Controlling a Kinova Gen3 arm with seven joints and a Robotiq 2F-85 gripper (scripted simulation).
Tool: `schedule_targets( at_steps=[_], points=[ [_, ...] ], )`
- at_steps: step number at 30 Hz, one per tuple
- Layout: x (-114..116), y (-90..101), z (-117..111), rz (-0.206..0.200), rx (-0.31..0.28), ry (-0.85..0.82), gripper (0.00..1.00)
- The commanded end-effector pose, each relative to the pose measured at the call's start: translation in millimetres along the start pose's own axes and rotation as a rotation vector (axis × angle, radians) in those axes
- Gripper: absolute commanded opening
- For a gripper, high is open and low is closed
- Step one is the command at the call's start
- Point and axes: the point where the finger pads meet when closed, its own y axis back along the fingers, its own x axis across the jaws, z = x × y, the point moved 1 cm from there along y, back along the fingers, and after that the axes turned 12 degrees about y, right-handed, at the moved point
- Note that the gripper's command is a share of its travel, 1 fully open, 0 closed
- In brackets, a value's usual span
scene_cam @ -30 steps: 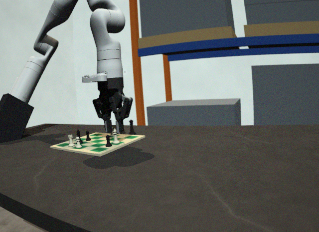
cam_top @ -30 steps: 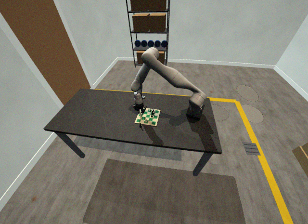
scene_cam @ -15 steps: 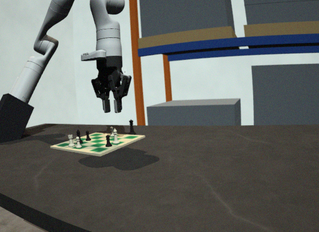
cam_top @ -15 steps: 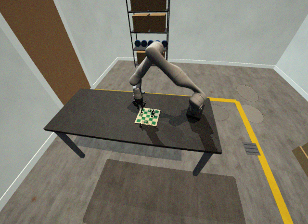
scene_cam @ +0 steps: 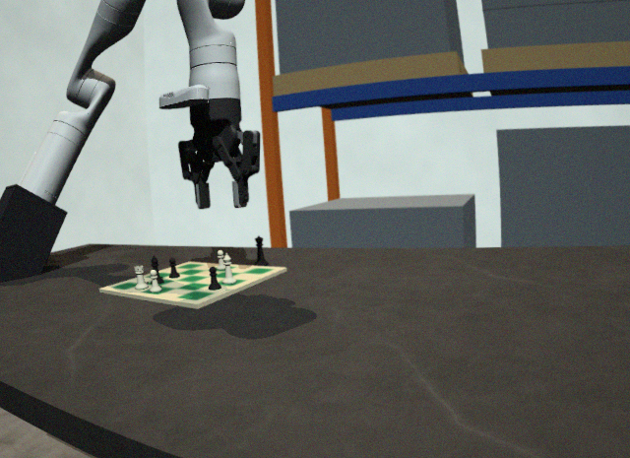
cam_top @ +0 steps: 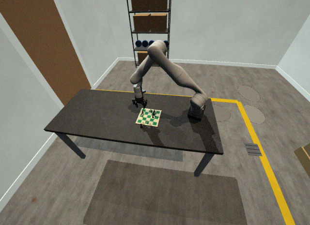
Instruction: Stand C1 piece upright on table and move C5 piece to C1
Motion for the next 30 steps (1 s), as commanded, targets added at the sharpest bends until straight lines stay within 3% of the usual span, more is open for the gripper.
schedule_targets(
  at_steps=[1,18,23,30],
  points=[
    [-1,1.0,-1,-0.002,0.001,0.0,1.0],
    [-1,3.7,-1,-0.002,0.001,0.0,1.0],
    [-1,10.0,0,-0.002,0.001,0.0,1.0],
    [0,37.0,0,-0.002,0.001,0.0,1.0]
  ],
)
